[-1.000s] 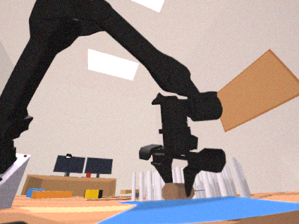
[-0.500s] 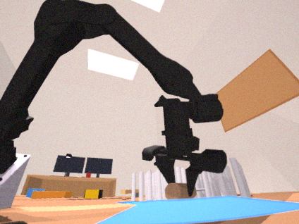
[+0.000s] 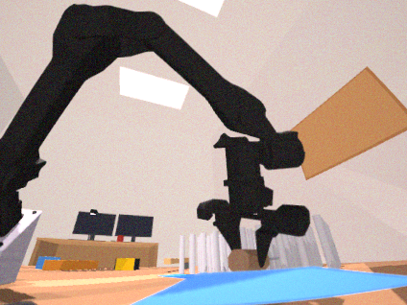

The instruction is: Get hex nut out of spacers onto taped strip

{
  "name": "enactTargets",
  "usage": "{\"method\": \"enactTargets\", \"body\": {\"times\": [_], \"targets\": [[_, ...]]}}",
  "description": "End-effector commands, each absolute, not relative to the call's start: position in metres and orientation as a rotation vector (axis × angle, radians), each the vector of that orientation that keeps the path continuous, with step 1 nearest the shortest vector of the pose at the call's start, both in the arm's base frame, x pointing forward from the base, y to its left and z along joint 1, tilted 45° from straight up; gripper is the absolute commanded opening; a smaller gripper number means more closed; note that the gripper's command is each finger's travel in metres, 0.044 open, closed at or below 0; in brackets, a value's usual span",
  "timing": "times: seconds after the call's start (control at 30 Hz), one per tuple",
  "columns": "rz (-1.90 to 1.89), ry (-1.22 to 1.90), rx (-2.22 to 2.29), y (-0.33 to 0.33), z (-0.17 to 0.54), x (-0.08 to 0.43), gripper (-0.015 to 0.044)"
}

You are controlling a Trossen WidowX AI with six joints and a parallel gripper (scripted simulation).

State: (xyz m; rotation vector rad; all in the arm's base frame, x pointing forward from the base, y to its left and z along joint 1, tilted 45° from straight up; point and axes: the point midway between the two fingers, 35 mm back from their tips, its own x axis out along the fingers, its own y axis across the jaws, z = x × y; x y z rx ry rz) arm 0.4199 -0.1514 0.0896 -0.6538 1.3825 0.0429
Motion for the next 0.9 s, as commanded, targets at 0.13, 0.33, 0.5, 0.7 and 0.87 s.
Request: {"method": "enactTargets", "body": {"times": [0.13, 0.33, 0.5, 0.7, 0.87], "targets": [[0.042, 1.369, -0.656, -0.147, 0.092, 0.428, 0.0], [0.042, 1.369, -0.656, -0.146, 0.091, 0.432, 0.0], [0.042, 1.369, -0.656, -0.145, 0.09, 0.434, 0.0], [0.042, 1.369, -0.656, -0.144, 0.088, 0.438, 0.0], [0.042, 1.369, -0.656, -0.143, 0.087, 0.441, 0.0]]}}
